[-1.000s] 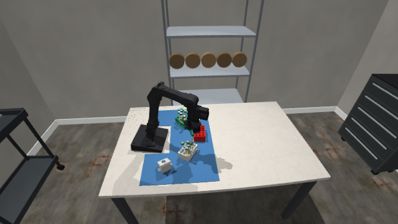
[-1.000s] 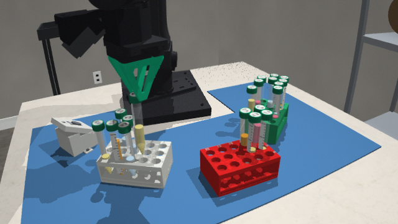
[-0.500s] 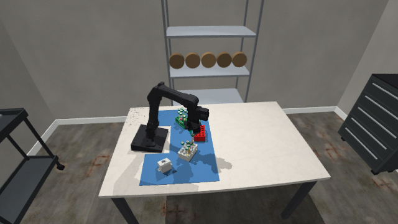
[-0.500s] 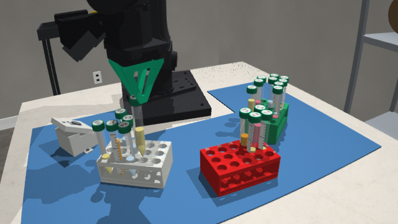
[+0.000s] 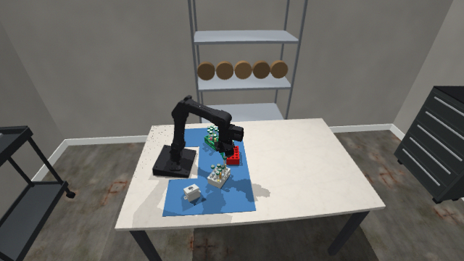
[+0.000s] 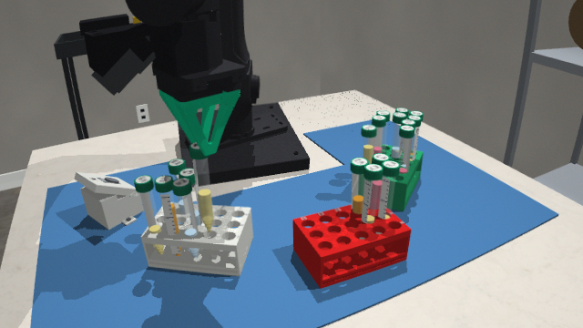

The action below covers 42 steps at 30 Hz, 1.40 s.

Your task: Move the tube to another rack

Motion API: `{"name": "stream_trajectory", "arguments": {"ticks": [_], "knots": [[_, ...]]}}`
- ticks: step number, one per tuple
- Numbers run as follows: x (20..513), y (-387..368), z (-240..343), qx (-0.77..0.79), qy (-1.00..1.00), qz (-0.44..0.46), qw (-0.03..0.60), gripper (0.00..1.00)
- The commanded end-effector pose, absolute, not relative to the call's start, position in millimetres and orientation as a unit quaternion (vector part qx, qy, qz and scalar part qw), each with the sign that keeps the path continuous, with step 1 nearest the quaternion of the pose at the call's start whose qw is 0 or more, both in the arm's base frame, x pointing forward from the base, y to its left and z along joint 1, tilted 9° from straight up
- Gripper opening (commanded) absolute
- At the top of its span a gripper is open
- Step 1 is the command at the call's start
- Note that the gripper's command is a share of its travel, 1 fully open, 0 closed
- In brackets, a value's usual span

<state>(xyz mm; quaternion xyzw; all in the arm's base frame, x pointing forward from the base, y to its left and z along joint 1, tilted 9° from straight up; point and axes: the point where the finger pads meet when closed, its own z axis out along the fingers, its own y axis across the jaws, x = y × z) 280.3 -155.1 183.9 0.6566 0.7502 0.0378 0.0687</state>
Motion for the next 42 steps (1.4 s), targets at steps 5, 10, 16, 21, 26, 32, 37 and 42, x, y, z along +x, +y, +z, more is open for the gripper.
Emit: {"name": "stream_trajectory", "arguments": {"ticks": [5,10,16,21,26,32,37,42], "knots": [[282,-156,186,0.656,0.750,0.038,0.078,0.00],[282,-157,184,0.656,0.750,0.038,0.078,0.00],[283,-157,183,0.656,0.750,0.038,0.078,0.00],[283,-157,181,0.656,0.750,0.038,0.078,0.00],[282,-157,179,0.656,0.750,0.038,0.078,0.00],[282,-157,177,0.656,0.750,0.038,0.078,0.00],[282,-157,174,0.656,0.750,0.038,0.078,0.00],[282,-157,172,0.656,0.750,0.038,0.078,0.00]]}}
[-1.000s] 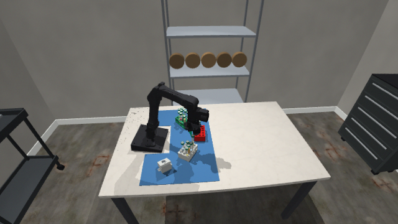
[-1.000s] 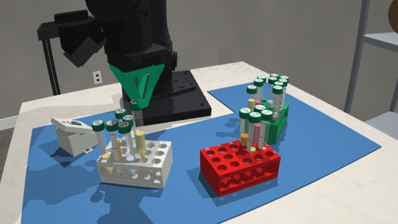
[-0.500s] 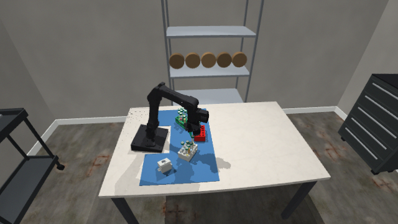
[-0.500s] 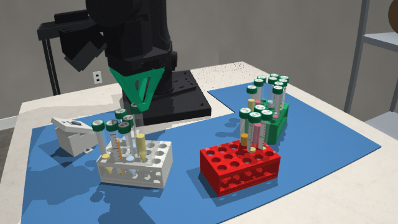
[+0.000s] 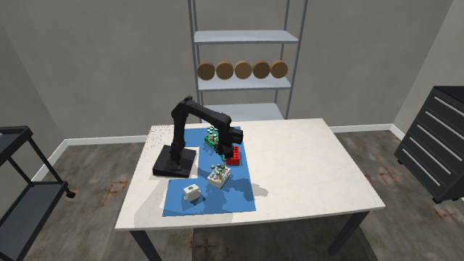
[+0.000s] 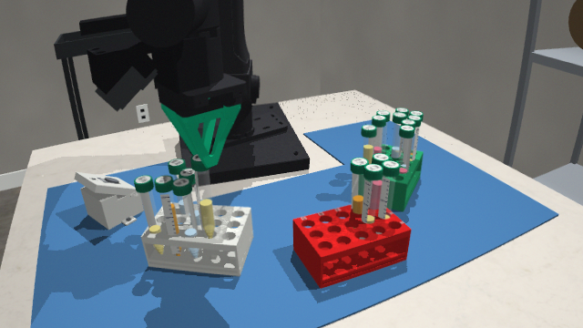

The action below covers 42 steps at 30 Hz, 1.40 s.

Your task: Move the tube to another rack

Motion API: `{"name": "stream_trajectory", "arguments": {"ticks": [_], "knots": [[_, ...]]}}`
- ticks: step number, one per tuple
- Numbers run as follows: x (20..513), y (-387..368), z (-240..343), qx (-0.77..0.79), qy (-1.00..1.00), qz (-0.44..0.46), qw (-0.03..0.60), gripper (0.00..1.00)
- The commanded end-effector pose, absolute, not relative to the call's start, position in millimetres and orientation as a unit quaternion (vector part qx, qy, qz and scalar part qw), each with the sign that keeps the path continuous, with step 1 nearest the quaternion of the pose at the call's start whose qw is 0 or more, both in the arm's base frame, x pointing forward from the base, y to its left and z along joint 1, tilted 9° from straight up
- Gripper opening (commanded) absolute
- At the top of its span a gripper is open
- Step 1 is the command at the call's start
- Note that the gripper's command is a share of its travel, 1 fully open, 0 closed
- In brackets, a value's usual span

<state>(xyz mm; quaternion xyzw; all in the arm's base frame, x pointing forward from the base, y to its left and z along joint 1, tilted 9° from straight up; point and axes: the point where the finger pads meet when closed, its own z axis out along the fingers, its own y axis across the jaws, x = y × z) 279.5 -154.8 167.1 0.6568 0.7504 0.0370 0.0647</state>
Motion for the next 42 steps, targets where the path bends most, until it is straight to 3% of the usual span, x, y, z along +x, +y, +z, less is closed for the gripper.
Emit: {"name": "stream_trajectory", "arguments": {"ticks": [1,42], "knots": [[282,-157,171,0.656,0.750,0.038,0.078,0.00],[282,-157,154,0.656,0.750,0.038,0.078,0.00]]}}
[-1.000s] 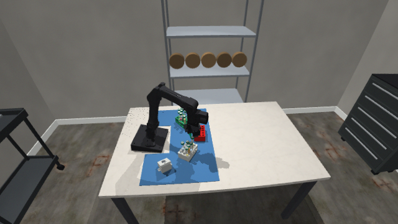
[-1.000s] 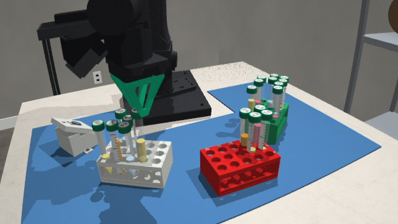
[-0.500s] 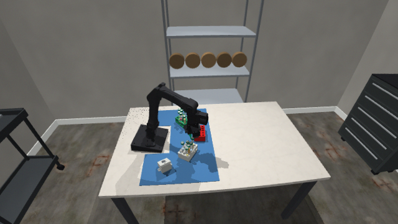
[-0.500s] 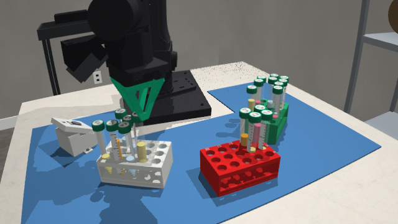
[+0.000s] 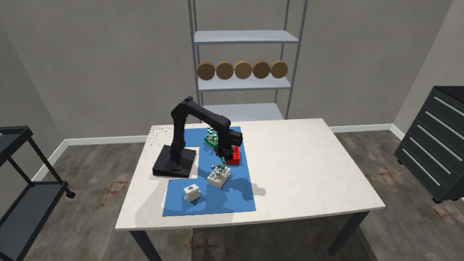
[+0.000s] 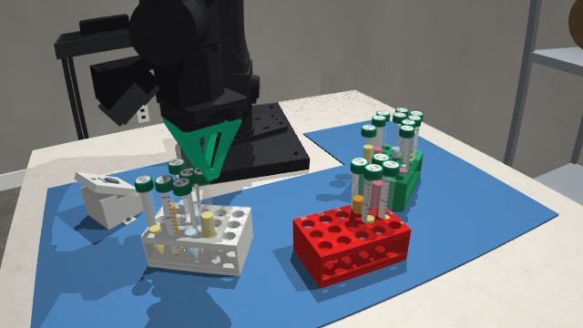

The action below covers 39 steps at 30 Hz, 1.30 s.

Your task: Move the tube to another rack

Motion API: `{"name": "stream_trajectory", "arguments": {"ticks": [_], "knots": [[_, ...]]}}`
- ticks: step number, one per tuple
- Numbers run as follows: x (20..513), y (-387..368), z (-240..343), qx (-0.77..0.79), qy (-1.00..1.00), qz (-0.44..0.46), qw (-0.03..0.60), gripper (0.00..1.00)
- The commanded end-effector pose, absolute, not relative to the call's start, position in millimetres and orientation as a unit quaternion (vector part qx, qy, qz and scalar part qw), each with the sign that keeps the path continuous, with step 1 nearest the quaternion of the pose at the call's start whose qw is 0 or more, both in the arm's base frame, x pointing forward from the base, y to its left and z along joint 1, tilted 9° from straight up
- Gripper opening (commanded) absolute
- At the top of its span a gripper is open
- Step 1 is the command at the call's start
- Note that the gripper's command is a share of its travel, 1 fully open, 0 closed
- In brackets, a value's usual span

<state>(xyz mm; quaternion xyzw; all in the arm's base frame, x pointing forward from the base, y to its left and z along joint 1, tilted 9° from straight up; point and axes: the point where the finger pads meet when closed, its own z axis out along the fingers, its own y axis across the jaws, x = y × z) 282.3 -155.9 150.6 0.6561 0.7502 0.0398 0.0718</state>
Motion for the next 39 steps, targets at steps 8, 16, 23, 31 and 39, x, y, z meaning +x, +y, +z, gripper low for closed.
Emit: {"name": "stream_trajectory", "arguments": {"ticks": [8,16,23,31,39], "knots": [[283,-157,150,0.656,0.750,0.038,0.078,0.00],[283,-157,147,0.656,0.750,0.038,0.078,0.00],[284,-157,143,0.656,0.750,0.038,0.078,0.00],[284,-158,140,0.656,0.750,0.038,0.078,0.00],[284,-158,139,0.656,0.750,0.038,0.078,0.00]]}}
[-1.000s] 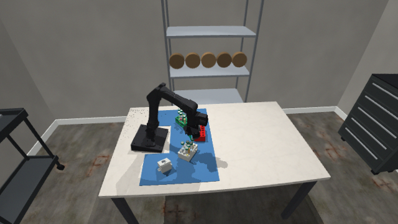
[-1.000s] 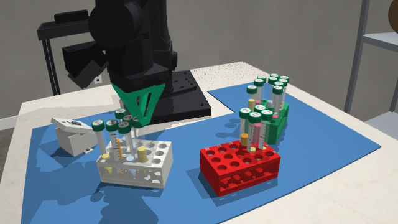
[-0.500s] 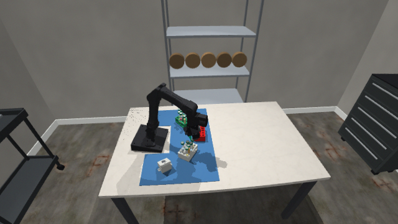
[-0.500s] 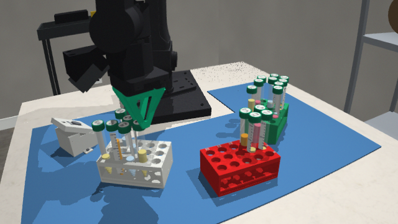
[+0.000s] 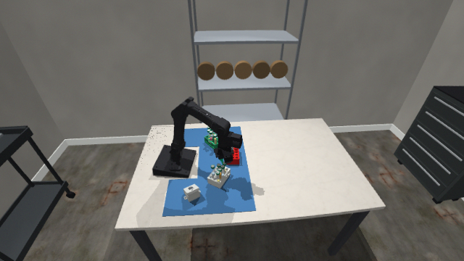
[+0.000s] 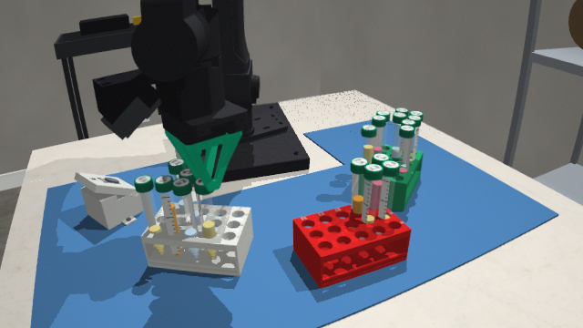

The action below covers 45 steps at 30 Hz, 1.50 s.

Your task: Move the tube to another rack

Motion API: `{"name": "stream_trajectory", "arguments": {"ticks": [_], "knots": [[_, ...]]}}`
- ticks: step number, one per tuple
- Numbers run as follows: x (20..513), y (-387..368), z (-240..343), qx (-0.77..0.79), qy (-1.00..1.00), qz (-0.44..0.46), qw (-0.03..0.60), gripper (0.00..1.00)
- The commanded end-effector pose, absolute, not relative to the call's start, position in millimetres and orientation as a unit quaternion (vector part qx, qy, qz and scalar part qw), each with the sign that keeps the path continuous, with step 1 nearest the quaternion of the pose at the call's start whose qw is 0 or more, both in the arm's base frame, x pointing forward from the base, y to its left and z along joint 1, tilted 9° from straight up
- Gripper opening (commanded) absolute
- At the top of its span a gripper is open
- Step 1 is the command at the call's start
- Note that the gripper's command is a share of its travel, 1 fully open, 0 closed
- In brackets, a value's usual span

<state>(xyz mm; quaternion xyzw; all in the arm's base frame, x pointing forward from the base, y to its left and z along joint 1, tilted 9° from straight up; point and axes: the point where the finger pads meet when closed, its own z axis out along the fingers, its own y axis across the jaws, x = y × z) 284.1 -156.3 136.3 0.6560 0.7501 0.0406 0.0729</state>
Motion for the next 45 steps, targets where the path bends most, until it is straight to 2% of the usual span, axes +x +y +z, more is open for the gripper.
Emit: {"name": "stream_trajectory", "arguments": {"ticks": [1,15,16,25,26,45], "knots": [[284.1,-157.6,138.7,0.656,0.750,0.038,0.078,0.00],[284.2,-157.6,137.9,0.656,0.750,0.038,0.078,0.00],[284.2,-157.6,137.9,0.656,0.750,0.038,0.078,0.24],[284.2,-157.6,137.9,0.656,0.750,0.038,0.078,0.24],[284.2,-157.6,137.9,0.656,0.750,0.038,0.078,0.30],[284.2,-157.6,137.9,0.656,0.750,0.038,0.078,0.30]]}}
